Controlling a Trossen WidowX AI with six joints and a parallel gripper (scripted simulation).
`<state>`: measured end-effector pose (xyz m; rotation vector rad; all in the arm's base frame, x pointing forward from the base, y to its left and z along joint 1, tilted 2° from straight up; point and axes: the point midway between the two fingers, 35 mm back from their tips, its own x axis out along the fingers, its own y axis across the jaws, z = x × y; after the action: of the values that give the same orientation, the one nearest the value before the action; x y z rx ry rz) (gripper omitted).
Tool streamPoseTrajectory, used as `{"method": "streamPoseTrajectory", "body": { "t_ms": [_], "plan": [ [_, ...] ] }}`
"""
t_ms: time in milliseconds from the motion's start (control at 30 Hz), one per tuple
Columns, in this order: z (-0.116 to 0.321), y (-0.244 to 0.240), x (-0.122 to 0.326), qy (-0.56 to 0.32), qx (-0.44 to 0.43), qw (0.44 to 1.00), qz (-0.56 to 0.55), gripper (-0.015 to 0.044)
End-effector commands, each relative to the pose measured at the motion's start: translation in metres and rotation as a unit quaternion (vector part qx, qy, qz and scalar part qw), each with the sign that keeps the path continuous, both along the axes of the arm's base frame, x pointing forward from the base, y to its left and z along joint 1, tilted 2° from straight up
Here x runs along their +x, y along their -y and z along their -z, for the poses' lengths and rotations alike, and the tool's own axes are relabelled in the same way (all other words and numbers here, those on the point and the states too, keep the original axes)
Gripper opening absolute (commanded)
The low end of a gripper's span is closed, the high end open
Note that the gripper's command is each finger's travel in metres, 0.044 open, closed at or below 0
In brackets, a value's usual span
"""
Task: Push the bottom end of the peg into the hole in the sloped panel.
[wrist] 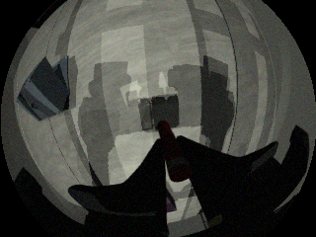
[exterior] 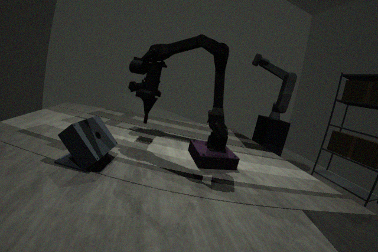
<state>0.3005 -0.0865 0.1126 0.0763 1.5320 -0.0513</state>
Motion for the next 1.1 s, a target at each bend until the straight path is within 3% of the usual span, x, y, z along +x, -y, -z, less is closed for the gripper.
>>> {"method": "streamPoseTrajectory", "body": {
  "t_ms": [0, 1067],
  "plan": [
    [-0.003, -0.003, 0.001, 0.006, -0.009, 1.000, -0.015, 0.0000],
    [-0.005, -0.039, 0.012, 0.039, -0.063, 0.988, -0.139, 0.0000]
  ]
}}
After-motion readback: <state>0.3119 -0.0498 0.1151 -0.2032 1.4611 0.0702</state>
